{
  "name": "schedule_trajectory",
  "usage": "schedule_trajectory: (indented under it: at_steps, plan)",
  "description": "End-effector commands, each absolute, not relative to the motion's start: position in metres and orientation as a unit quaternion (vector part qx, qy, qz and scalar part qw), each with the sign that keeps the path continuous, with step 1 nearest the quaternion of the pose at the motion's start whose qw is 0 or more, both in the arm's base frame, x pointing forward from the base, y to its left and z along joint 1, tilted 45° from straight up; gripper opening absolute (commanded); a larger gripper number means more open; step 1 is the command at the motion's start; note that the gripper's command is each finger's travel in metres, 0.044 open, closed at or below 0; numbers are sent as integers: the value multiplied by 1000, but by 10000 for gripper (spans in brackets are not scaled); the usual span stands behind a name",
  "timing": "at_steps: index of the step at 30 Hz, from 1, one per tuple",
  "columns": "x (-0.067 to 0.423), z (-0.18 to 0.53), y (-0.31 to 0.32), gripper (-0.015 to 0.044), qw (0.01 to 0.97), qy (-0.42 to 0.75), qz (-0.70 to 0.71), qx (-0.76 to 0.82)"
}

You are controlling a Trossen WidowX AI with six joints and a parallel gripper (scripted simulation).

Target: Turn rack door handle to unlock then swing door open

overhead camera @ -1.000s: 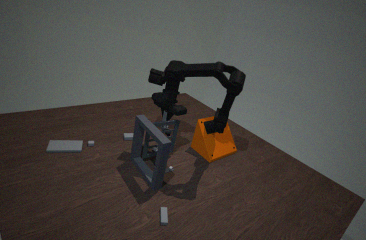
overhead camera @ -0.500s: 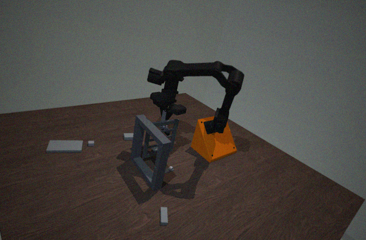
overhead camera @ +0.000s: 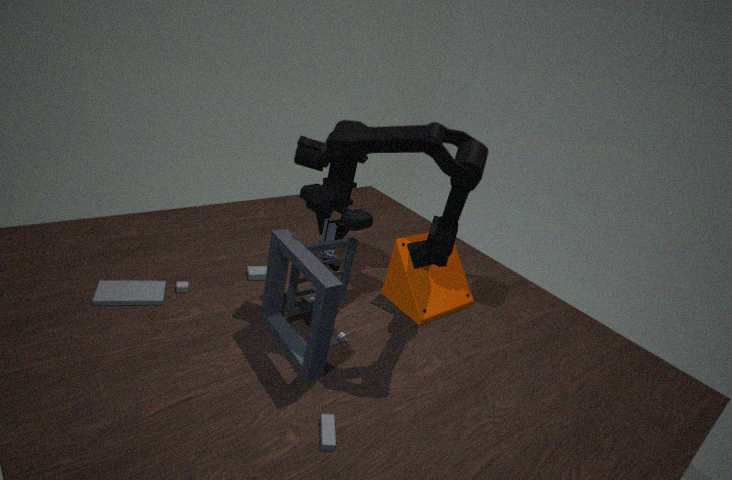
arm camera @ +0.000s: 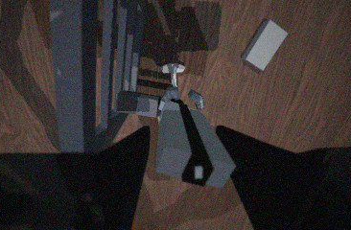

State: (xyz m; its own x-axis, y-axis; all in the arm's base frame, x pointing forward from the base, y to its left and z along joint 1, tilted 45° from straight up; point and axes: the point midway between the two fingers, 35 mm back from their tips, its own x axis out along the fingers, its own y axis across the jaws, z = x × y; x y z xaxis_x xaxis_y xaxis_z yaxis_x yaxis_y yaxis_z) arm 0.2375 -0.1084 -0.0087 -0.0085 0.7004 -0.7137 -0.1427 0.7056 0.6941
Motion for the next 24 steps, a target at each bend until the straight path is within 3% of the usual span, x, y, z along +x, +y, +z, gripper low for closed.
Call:
schedule_trajectory:
  at_steps: [1,24]
  plan:
    - [238,-8,-110,283,670,635,317,218]
    - [240,14,-133,283,670,636,316,217]
